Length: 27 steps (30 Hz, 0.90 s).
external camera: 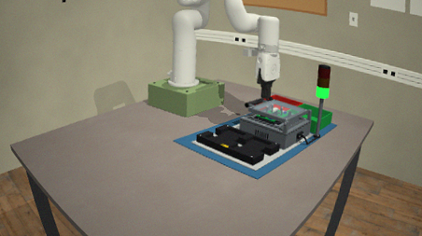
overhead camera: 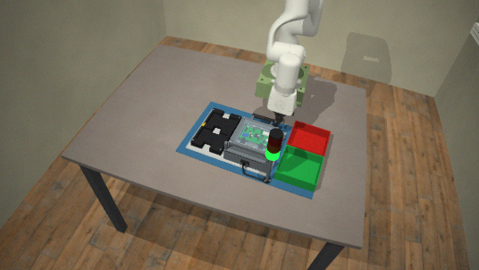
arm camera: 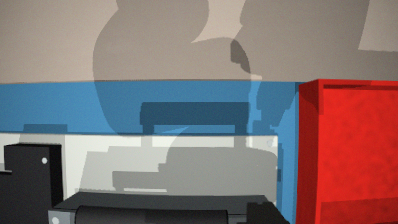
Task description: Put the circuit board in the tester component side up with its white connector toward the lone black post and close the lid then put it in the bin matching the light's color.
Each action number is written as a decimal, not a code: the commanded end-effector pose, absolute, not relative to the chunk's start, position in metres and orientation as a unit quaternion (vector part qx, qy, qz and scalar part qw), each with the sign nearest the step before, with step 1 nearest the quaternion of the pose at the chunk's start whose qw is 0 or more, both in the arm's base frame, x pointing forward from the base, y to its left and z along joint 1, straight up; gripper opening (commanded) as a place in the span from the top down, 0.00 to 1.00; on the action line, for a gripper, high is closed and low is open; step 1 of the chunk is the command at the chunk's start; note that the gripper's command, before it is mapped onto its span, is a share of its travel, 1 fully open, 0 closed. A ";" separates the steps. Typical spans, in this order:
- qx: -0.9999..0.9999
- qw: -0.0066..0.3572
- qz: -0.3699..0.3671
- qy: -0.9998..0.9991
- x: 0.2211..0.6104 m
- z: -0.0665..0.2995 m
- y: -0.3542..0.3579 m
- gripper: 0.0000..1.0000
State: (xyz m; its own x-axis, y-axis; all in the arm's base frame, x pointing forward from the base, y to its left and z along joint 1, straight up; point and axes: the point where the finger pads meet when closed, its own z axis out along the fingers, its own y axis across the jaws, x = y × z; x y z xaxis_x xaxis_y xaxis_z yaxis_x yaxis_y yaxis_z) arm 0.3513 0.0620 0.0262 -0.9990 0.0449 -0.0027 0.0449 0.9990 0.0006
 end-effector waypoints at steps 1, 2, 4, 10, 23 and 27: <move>0.022 0.003 0.001 1.000 0.353 0.026 0.062 1.00; 0.022 0.003 0.001 1.000 0.353 0.026 0.062 1.00; 0.022 0.003 0.001 1.000 0.353 0.026 0.062 1.00; 0.022 0.003 0.001 1.000 0.353 0.026 0.062 1.00; 0.022 0.003 0.001 1.000 0.353 0.025 0.062 1.00; 0.022 0.003 0.001 1.000 0.353 0.024 0.062 1.00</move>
State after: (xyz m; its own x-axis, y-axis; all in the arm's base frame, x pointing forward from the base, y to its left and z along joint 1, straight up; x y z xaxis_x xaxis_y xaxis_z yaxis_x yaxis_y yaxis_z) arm 0.3516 0.0621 0.0232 -0.9990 0.0449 -0.0033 0.0449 0.9990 0.0007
